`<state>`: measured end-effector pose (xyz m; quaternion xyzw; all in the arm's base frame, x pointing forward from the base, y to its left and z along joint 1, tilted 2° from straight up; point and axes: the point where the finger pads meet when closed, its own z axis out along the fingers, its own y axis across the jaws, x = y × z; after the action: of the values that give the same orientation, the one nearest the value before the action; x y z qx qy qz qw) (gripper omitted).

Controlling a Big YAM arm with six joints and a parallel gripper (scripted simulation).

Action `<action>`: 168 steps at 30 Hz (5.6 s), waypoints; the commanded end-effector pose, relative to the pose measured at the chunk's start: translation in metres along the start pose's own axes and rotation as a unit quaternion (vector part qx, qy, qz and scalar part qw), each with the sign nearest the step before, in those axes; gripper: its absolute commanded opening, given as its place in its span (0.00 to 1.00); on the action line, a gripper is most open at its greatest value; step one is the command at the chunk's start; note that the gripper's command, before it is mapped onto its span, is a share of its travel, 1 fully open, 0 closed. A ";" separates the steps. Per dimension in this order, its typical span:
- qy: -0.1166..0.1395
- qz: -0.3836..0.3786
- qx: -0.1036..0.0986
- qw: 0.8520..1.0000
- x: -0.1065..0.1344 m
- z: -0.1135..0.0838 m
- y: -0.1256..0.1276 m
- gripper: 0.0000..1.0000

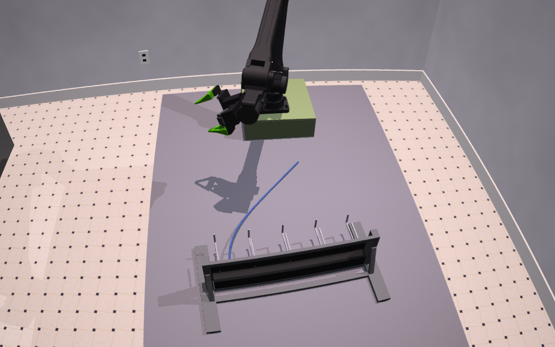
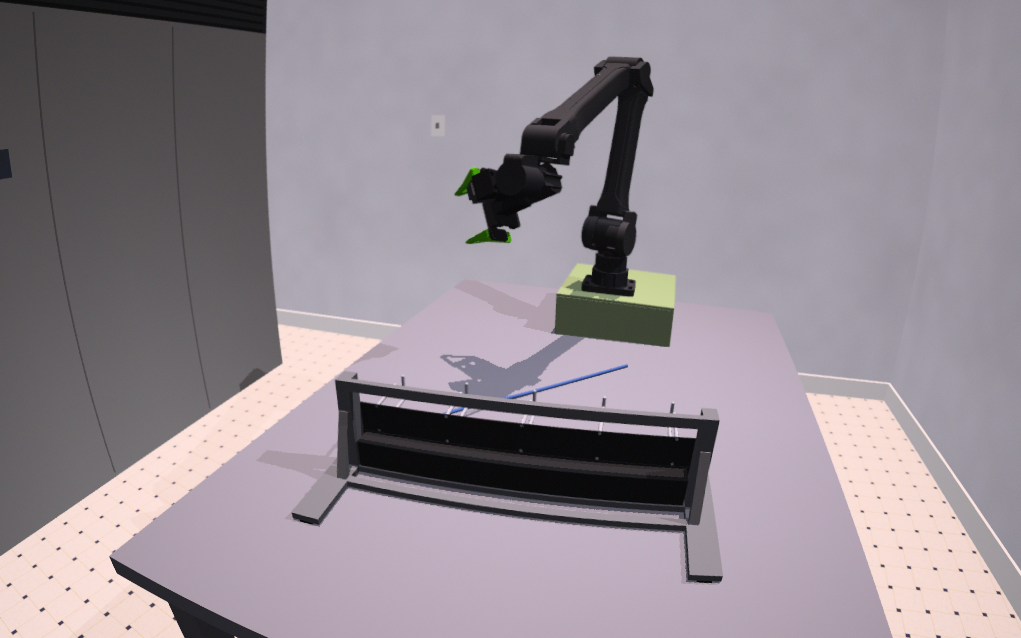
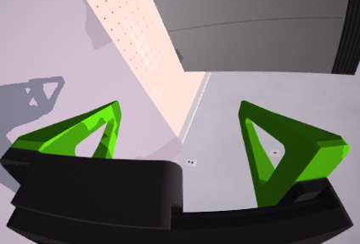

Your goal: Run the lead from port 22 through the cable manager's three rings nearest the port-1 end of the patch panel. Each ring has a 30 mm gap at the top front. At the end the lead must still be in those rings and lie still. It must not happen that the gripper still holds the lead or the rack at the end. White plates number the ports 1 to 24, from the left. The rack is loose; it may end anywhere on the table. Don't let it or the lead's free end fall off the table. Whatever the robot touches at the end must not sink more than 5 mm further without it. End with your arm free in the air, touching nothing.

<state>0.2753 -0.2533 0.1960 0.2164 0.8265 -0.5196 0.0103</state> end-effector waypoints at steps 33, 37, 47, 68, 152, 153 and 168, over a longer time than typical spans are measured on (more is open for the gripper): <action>0.065 0.100 -0.121 0.985 -0.014 -0.044 0.042 1.00; 0.114 0.142 -0.188 0.965 -0.007 -0.063 0.072 1.00; 0.241 0.251 -0.370 0.861 0.026 -0.112 0.165 1.00; 0.288 0.301 -0.444 0.793 0.031 -0.137 0.197 0.00; 0.189 0.117 -0.495 0.840 0.051 -0.135 0.204 0.33; 0.189 0.117 -0.495 0.840 0.051 -0.135 0.204 0.33; 0.193 0.111 -0.492 0.841 0.062 -0.117 0.242 0.33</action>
<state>0.3285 -0.0393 0.0378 0.3721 0.9281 0.0106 0.0077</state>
